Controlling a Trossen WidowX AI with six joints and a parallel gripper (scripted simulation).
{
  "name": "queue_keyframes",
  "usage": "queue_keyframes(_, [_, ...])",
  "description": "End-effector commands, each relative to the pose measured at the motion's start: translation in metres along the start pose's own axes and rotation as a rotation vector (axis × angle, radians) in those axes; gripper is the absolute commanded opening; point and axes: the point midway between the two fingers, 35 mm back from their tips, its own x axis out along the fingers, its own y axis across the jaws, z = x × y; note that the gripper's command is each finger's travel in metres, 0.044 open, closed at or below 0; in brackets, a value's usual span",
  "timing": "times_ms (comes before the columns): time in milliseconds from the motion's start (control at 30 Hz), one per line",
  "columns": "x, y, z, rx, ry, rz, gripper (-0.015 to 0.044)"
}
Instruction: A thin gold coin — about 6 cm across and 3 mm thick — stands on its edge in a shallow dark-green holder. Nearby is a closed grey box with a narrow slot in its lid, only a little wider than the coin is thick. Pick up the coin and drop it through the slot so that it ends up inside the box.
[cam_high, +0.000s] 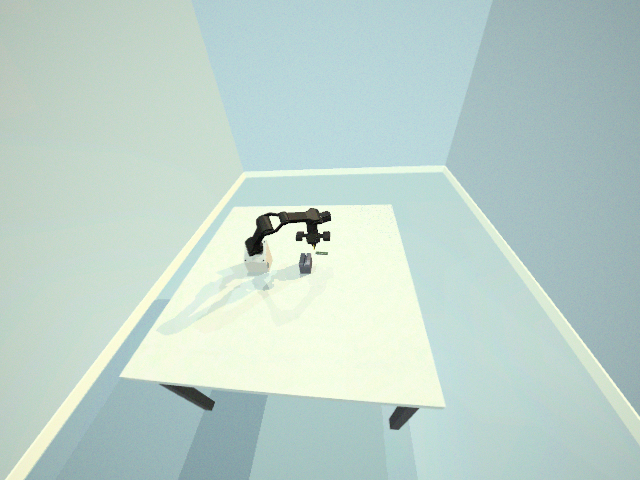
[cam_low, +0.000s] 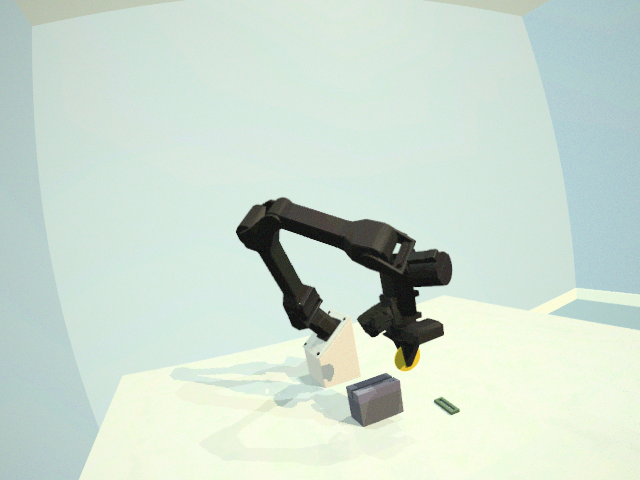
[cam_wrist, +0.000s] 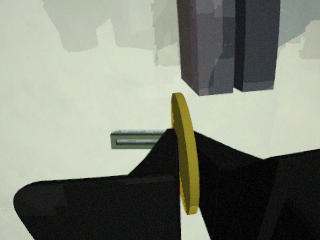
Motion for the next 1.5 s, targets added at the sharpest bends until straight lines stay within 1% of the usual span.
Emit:
queue_keyframes(0, [0.000,-0.006,0.009,-0.005,-0.004,0.004,0.0000])
queue_keyframes(833, [0.005,-0.051,0.056,-0.007,-0.009,0.001,0.0000])
queue_keyframes(1467, [0.005,-0.052,0.057,-0.008,-0.005,-0.004,0.0000])
